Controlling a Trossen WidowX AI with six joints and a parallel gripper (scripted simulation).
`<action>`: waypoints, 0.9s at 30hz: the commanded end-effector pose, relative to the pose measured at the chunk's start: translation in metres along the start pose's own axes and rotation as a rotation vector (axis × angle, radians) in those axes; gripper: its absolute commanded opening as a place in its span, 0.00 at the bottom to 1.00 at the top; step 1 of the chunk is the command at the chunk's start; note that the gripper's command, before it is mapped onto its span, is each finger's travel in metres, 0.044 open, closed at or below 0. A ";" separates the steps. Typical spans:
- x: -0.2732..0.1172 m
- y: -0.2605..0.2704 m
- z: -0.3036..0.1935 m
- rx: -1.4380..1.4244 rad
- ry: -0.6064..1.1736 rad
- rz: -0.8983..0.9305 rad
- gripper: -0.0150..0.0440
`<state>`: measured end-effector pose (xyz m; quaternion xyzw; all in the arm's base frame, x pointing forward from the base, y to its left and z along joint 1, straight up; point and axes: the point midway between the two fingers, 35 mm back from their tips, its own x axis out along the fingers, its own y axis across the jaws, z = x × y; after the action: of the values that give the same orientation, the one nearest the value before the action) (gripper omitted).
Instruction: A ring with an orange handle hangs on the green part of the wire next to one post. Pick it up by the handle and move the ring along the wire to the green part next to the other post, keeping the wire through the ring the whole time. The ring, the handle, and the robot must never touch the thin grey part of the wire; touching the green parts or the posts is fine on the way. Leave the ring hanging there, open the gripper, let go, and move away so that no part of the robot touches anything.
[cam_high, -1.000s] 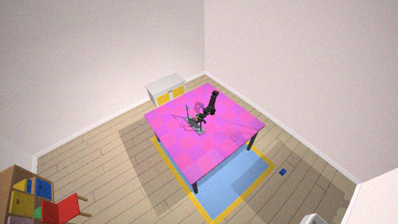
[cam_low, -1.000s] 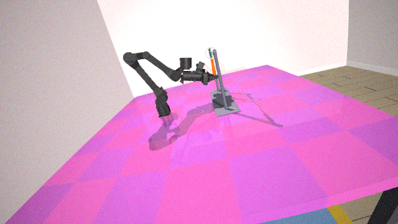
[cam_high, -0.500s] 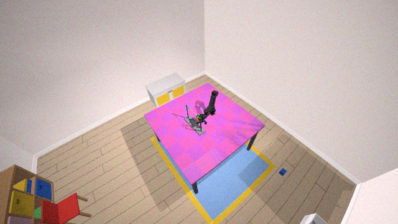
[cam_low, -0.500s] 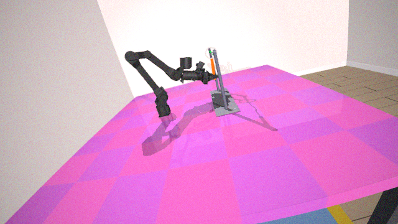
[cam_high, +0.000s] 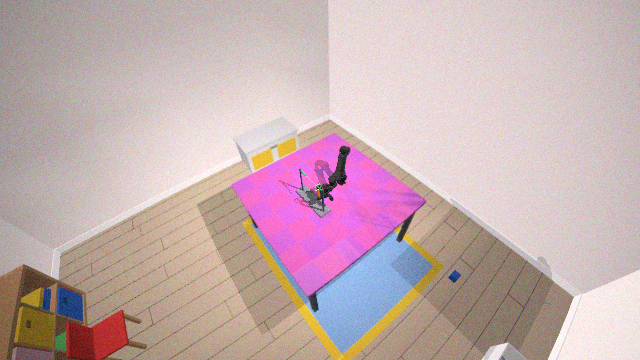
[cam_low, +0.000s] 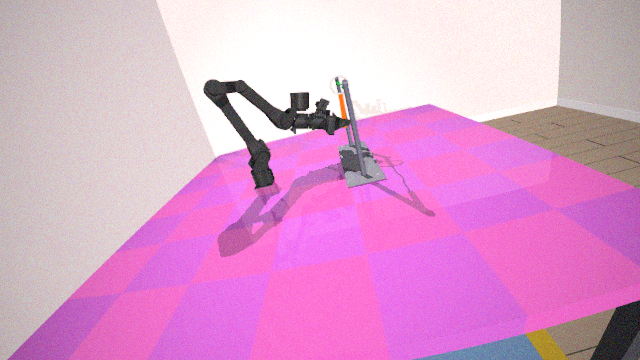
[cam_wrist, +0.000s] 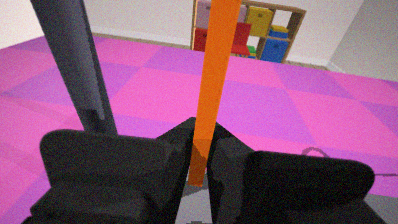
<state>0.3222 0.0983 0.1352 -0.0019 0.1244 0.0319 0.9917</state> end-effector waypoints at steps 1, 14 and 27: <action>0.002 0.000 -0.006 0.006 0.000 -0.004 0.00; 0.004 0.000 -0.018 0.005 0.000 -0.004 0.00; 0.004 0.000 -0.018 0.005 0.000 -0.004 0.00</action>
<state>0.3219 0.0990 0.1172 -0.0022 0.1248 0.0319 0.9917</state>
